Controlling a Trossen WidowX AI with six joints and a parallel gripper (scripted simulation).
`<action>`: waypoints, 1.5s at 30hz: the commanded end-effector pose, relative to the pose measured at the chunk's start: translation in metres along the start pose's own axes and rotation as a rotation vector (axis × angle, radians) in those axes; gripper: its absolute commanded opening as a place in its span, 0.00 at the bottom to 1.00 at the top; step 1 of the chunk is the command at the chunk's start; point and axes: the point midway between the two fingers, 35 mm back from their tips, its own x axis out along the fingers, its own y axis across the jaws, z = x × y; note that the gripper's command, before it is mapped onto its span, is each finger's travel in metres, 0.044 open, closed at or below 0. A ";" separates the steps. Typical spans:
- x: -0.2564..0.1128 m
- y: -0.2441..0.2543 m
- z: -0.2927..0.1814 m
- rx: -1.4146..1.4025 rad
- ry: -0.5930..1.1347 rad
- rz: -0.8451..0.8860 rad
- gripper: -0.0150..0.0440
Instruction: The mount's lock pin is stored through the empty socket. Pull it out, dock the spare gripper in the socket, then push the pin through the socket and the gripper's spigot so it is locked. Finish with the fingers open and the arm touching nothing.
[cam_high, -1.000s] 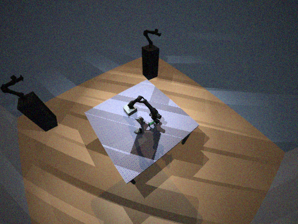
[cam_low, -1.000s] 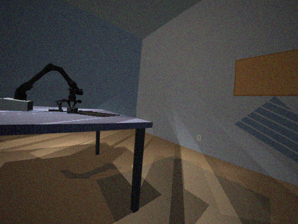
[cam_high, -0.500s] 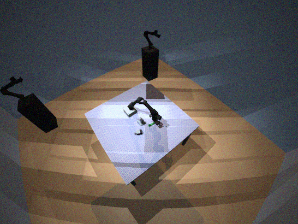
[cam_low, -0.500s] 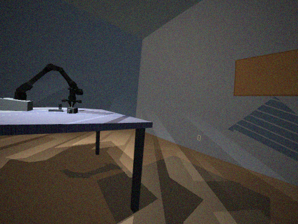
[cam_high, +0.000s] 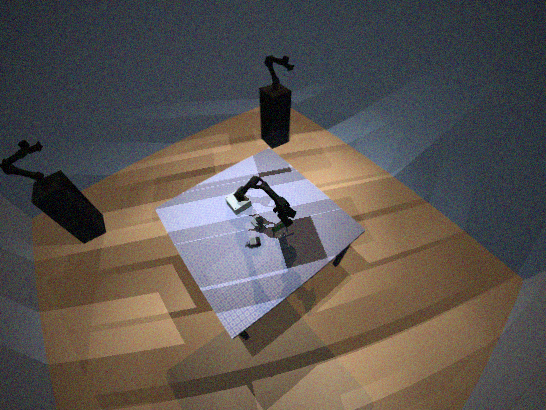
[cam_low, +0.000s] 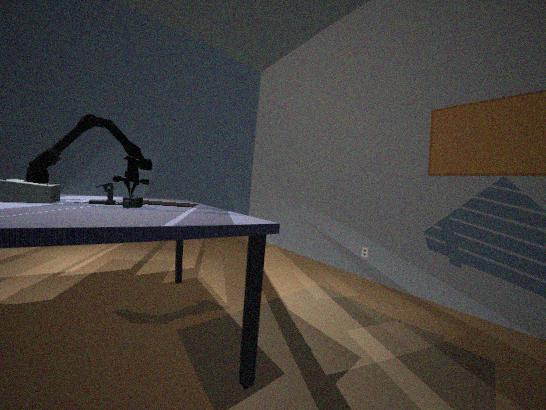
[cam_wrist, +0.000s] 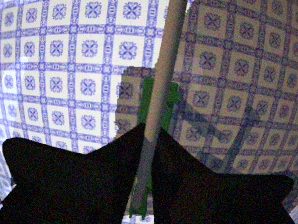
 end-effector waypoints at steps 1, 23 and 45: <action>0.000 0.000 0.000 0.000 0.000 0.000 0.25; -0.017 -0.004 -0.047 -0.003 0.004 0.000 0.25; 0.003 -0.004 -0.059 -0.004 0.008 -0.010 0.25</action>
